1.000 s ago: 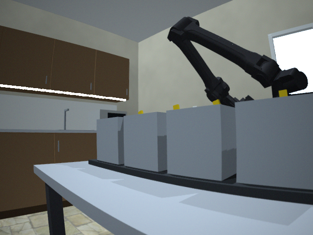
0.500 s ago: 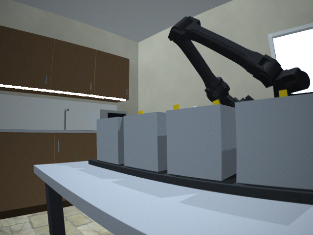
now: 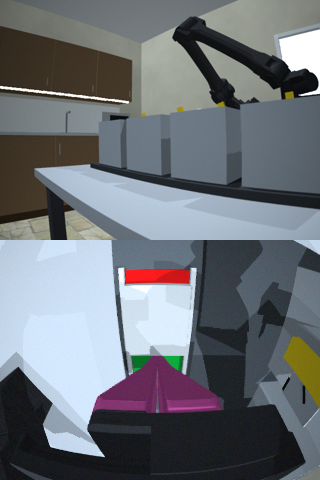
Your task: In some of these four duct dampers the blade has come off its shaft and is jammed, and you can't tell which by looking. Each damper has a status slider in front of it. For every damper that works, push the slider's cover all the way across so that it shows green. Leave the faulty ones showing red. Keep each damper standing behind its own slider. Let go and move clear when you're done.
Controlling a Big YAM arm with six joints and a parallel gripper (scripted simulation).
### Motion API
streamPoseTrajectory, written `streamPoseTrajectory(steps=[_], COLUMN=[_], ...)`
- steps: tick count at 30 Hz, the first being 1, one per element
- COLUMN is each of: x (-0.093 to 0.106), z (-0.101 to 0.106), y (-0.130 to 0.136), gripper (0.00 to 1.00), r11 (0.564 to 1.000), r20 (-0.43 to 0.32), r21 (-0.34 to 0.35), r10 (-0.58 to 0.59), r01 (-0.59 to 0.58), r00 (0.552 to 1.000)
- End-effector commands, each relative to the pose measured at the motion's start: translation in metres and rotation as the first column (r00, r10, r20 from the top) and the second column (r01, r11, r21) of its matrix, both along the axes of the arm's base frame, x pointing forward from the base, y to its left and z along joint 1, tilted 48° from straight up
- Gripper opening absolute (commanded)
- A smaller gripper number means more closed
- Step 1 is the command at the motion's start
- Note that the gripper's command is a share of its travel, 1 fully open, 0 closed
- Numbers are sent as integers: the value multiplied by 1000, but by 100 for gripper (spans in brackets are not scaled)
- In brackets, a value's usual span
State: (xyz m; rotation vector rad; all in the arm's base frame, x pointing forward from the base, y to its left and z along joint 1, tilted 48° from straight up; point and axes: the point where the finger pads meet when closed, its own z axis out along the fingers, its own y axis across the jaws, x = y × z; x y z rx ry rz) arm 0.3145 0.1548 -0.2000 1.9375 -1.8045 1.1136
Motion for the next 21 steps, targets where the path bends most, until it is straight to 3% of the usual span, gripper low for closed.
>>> streamPoseTrajectory(steps=[1, 21], x=[3, 3], z=[-7, -8], y=[16, 18], gripper=[0, 0], r11=[1000, 1000], r20=[11, 10], r21=[18, 18], r10=[10, 9], r01=[-10, -9], r00=[1000, 1000])
